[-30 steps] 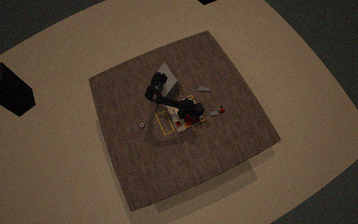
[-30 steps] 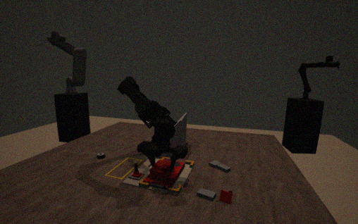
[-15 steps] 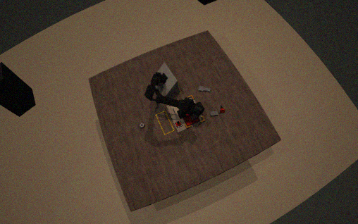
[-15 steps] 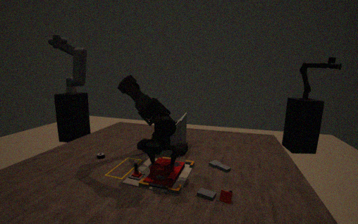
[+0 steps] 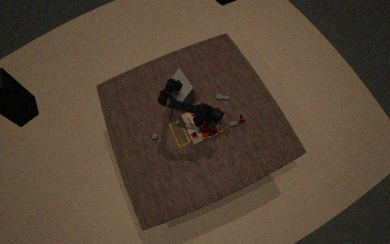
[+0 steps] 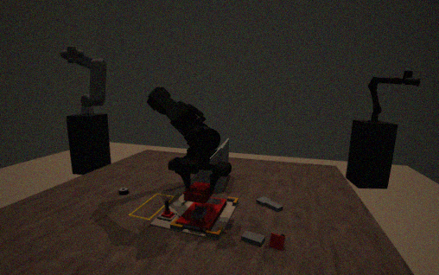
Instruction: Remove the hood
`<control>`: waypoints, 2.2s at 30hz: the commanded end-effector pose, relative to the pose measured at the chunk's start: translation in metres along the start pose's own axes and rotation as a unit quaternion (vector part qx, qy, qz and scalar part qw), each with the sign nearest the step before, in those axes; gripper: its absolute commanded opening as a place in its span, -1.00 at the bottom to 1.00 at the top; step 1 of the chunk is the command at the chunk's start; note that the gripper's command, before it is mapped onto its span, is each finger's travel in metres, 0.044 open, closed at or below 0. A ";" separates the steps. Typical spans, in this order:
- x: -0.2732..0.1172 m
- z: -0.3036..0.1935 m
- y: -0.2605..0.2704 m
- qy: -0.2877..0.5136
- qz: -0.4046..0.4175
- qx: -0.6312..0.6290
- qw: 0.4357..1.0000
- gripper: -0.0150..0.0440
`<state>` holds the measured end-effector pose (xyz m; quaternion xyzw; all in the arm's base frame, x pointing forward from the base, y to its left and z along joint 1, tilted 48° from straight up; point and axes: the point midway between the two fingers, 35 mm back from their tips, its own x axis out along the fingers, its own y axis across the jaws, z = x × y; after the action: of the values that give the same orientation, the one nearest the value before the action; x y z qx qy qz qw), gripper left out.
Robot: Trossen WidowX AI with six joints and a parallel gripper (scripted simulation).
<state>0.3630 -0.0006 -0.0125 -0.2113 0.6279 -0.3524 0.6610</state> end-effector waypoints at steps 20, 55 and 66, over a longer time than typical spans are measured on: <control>-0.003 -0.001 -0.080 0.005 0.004 -0.001 1.000 -0.49; -0.006 -0.041 -0.198 0.004 -0.001 0.003 1.000 -0.49; -0.003 -0.045 -0.205 0.004 -0.002 0.004 1.000 -0.49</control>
<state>0.2803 -0.1243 0.1325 -0.2070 0.6274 -0.3569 0.6604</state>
